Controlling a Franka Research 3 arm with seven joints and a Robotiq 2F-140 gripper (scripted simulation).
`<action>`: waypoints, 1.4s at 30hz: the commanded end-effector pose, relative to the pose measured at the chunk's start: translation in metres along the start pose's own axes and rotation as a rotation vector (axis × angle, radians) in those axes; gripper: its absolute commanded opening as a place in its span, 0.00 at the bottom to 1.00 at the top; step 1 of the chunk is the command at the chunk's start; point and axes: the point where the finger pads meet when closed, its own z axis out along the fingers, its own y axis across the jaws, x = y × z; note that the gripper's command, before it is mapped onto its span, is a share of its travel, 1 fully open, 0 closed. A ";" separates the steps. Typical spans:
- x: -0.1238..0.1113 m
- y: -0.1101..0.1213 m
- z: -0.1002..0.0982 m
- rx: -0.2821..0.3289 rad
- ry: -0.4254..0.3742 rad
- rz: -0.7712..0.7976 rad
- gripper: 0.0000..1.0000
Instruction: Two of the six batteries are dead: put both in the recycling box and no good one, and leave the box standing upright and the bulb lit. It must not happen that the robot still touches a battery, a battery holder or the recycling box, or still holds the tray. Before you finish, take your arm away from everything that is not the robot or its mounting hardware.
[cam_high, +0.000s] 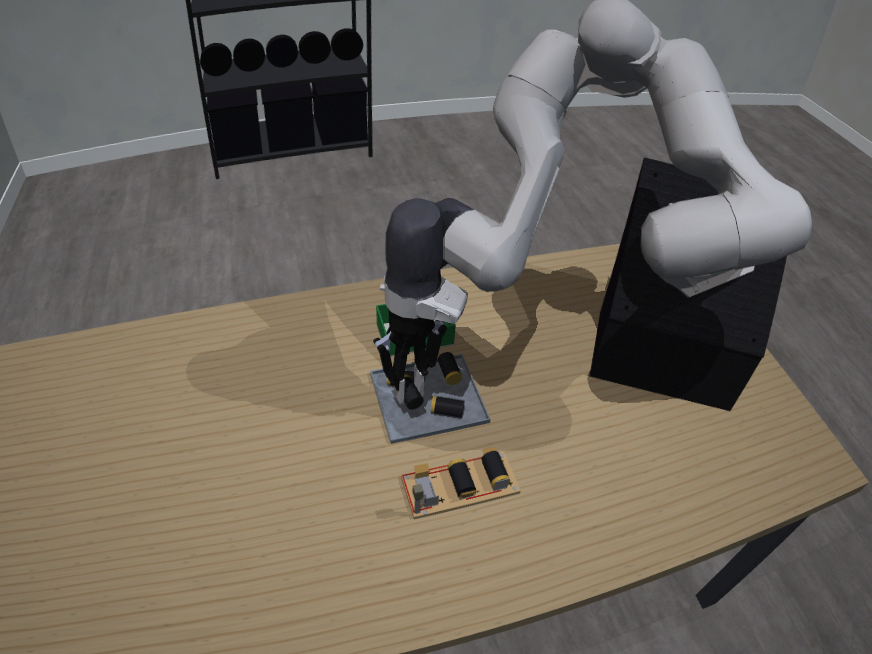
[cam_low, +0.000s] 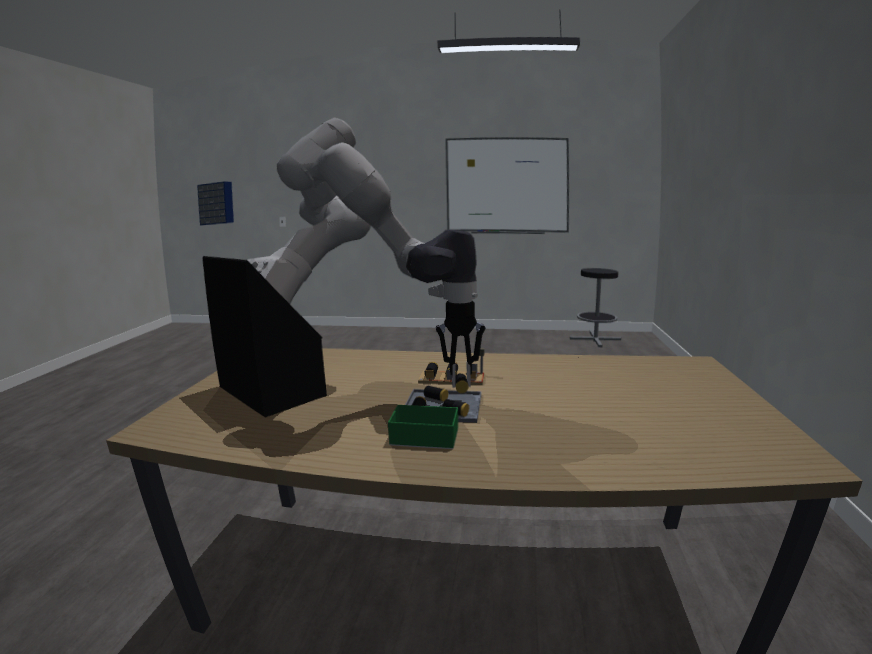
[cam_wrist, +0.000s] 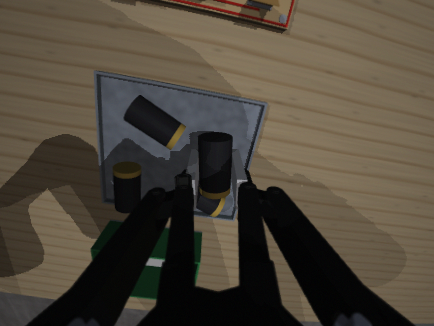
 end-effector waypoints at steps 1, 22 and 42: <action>0.001 -0.002 -0.006 0.008 0.000 -0.015 0.16; 0.001 -0.002 -0.072 0.008 0.000 0.015 0.16; 0.001 -0.002 -0.072 0.008 -0.002 0.672 0.16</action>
